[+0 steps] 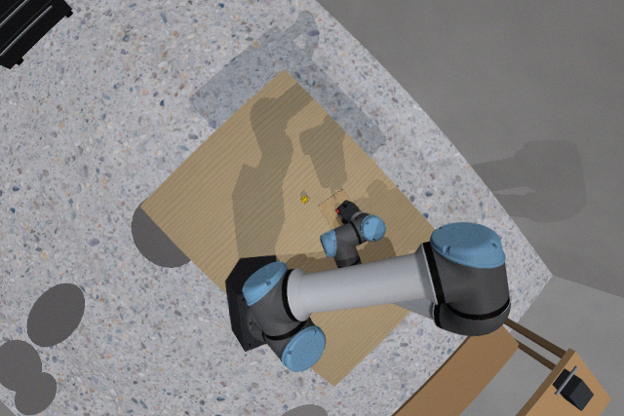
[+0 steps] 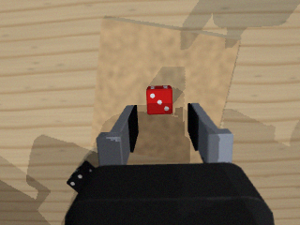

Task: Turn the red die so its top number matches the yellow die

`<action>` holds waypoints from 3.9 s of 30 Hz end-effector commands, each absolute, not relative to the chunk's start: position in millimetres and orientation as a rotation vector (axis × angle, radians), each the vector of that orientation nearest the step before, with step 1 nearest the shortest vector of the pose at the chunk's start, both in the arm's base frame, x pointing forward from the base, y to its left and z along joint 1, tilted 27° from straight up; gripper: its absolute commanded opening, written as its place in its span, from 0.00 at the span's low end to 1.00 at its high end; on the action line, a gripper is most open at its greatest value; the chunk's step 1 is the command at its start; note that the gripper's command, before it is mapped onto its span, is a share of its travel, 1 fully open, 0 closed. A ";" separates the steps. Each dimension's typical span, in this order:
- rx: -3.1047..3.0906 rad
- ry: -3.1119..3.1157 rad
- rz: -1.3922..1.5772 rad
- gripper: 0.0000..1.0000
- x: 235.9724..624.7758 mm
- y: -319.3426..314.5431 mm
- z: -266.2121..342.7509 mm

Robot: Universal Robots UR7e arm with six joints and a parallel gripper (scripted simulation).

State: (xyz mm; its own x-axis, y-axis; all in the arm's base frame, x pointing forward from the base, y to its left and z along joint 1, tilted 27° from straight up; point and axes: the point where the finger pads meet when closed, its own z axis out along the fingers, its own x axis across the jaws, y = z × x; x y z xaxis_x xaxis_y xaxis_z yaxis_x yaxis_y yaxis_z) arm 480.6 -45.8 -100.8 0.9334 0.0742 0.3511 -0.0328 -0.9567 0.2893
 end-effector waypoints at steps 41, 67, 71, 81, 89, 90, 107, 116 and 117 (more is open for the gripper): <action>2.498 -0.048 0.470 0.79 478.5 -41.3 -101.4; 2.276 -0.096 0.445 0.79 479.0 -38.3 -102.1; 2.233 -0.110 0.430 0.79 478.5 -39.0 -104.0; 2.094 -0.137 0.410 0.79 478.9 -38.1 -105.4; 2.031 -0.142 0.412 0.79 480.1 -35.9 -104.2; 2.031 -0.142 0.412 0.79 480.1 -35.9 -104.2; 2.031 -0.142 0.412 0.79 480.2 -36.0 -104.6; 2.031 -0.142 0.412 0.79 481.4 -36.9 -107.4; 2.031 -0.142 0.412 0.79 481.6 -37.1 -108.1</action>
